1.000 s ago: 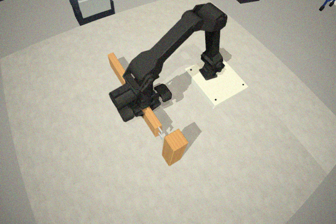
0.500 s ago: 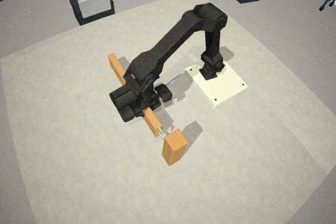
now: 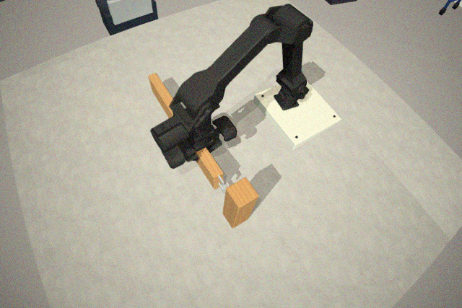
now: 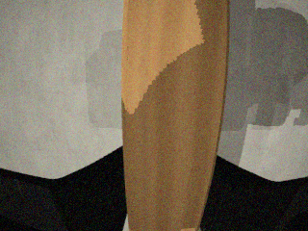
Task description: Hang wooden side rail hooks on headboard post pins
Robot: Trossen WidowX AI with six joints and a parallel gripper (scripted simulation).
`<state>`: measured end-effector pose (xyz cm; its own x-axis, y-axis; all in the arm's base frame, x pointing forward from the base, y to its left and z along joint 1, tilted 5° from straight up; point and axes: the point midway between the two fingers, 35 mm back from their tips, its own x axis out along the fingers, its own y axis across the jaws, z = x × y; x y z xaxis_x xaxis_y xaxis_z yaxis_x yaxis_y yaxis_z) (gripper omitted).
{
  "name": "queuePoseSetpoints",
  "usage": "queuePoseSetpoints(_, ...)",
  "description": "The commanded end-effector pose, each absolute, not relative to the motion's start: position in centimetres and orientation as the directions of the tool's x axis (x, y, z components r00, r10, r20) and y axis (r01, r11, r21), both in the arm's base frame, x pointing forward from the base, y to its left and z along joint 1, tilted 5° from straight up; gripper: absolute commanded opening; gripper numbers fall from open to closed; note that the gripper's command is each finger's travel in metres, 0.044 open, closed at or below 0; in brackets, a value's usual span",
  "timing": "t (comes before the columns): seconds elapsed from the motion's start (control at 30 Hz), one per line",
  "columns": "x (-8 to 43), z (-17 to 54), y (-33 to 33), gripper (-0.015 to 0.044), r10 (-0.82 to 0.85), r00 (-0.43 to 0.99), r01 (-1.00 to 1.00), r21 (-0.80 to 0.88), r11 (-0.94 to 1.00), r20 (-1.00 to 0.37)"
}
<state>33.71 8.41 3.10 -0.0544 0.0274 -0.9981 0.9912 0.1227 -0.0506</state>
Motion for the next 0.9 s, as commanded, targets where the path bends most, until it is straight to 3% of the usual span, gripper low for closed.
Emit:
queuePoseSetpoints(0.0, 33.82, 3.26, 8.55, 0.0000, 0.031, -0.049, 0.992, -0.045, 0.117, -0.998)
queuePoseSetpoints(0.87, 33.78, 3.26, 8.84, 0.0000, 0.031, -0.049, 0.992, -0.045, 0.118, -0.998)
